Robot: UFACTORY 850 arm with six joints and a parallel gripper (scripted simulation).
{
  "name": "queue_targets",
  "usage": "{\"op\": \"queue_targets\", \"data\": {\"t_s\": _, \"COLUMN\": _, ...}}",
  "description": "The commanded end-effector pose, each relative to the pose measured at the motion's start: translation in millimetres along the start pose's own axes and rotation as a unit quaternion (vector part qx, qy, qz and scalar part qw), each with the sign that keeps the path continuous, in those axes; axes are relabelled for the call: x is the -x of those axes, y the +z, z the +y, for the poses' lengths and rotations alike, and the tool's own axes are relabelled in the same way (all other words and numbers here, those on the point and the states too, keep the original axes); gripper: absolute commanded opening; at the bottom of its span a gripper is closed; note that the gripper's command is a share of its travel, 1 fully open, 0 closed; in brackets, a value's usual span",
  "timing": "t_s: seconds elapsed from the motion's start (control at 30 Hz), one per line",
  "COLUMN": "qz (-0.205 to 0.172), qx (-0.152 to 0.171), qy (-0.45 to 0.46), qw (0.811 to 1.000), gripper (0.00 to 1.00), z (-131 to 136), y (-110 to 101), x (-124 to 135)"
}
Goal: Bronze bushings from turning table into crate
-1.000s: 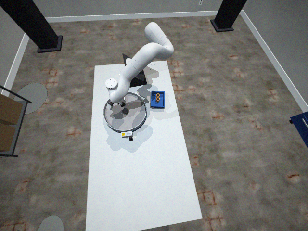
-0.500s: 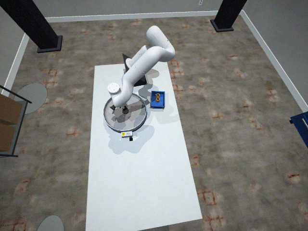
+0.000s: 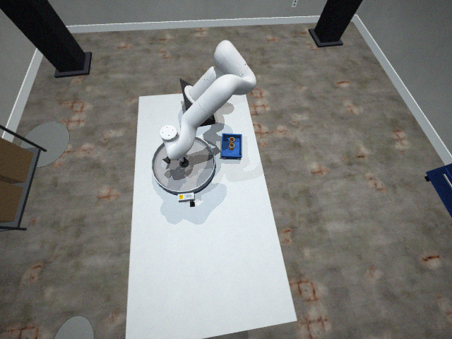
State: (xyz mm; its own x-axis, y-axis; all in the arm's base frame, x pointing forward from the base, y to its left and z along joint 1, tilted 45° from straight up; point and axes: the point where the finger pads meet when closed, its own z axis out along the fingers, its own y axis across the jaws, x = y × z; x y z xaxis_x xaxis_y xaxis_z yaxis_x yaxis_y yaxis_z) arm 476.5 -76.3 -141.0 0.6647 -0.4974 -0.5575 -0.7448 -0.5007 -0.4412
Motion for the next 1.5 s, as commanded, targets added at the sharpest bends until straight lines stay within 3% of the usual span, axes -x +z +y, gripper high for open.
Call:
{"op": "queue_targets", "data": {"t_s": 0.0, "qz": 0.001, "qx": -0.001, "qy": -0.001, "qw": 1.000, "gripper": 0.00, "z": -1, "y": 0, "x": -1}}
{"op": "queue_targets", "data": {"t_s": 0.5, "qz": 0.001, "qx": -0.001, "qy": -0.001, "qw": 1.000, "gripper": 0.00, "z": -1, "y": 4, "x": -1}}
{"op": "queue_targets", "data": {"t_s": 0.93, "qz": 0.001, "qx": -0.001, "qy": -0.001, "qw": 1.000, "gripper": 0.00, "z": -1, "y": 23, "x": -1}}
{"op": "queue_targets", "data": {"t_s": 1.47, "qz": 0.001, "qx": -0.001, "qy": -0.001, "qw": 1.000, "gripper": 0.00, "z": -1, "y": 24, "x": -1}}
